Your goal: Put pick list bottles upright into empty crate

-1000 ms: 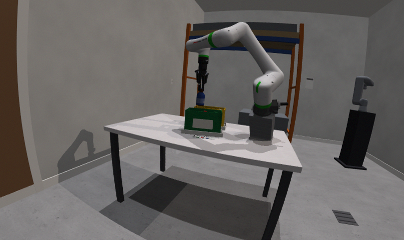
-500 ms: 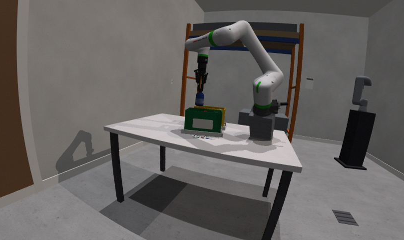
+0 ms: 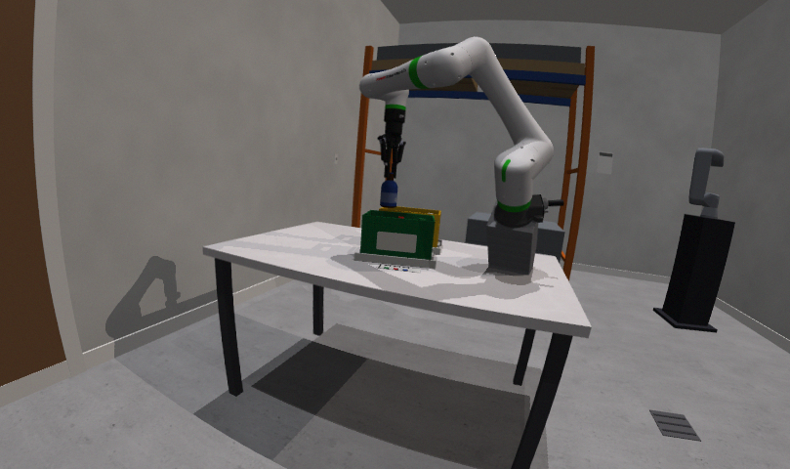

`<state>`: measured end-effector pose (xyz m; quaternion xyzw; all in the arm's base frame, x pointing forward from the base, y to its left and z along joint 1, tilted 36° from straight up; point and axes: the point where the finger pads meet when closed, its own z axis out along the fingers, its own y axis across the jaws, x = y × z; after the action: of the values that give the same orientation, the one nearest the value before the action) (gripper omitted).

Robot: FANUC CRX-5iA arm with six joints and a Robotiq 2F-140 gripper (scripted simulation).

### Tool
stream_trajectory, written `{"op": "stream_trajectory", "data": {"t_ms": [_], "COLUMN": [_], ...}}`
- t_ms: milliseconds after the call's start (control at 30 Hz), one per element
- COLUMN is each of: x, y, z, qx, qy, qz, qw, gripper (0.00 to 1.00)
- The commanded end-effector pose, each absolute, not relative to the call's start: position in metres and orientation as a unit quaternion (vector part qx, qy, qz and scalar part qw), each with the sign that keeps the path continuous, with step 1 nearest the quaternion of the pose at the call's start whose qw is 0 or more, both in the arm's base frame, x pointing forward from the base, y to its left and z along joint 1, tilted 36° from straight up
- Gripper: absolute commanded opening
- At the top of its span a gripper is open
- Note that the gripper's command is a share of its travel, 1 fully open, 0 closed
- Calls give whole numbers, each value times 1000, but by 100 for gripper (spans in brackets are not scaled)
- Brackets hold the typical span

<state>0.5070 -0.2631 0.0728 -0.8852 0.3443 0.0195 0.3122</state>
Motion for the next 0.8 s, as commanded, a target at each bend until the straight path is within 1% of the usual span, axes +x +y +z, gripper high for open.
{"op": "stream_trajectory", "data": {"t_ms": [0,767], "x": [507,506], "y": [-260,-229], "z": [76,98], "qx": [-885,-885], "qy": [345,344], "qz": [19,19], "qw": [312,312], "gripper": [10,10]}}
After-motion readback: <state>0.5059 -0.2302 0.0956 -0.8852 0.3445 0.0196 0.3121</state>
